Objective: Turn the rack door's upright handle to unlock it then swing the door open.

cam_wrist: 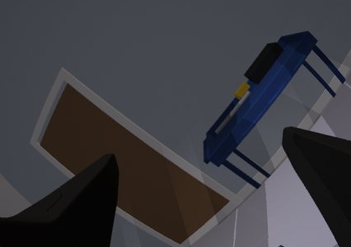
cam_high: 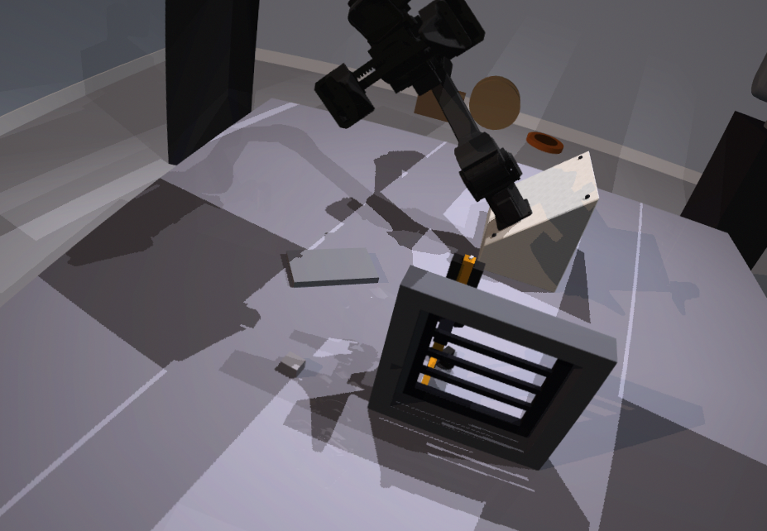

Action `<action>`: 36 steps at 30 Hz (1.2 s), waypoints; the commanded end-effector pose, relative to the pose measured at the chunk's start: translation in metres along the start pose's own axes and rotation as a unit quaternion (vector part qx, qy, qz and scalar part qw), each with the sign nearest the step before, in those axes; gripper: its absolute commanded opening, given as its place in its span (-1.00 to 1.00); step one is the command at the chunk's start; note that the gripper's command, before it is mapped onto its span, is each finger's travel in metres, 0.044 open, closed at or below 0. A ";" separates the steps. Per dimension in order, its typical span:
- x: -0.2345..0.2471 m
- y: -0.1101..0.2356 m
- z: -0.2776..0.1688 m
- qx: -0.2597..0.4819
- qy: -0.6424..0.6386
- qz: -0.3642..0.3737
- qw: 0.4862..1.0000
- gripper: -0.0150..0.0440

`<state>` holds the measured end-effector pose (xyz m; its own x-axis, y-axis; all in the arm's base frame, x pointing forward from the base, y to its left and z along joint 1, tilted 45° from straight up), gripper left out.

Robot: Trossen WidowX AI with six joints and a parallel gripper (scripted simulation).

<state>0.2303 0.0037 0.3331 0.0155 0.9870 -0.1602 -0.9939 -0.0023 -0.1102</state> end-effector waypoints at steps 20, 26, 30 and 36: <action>0.018 -0.052 -0.040 0.273 -0.047 -0.036 0.960 0.49; 0.026 -0.062 -0.054 0.353 -0.043 -0.055 0.933 0.49; 0.031 -0.068 -0.063 0.404 -0.034 -0.070 0.912 0.49; 0.039 -0.074 -0.075 0.473 -0.014 -0.094 0.876 0.49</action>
<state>0.3081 0.0273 0.2687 0.1845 0.9686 -0.1665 -0.6798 0.2482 0.6902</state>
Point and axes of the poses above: the point midway between the two fingers, 35 mm back from their tips, its own y axis back along the fingers, its own x axis across the jaws, z = x × y, the point moved 8 cm from there along y, back along the fingers, and after that the axes turned 11 degrees about y, right-handed, at the moved point
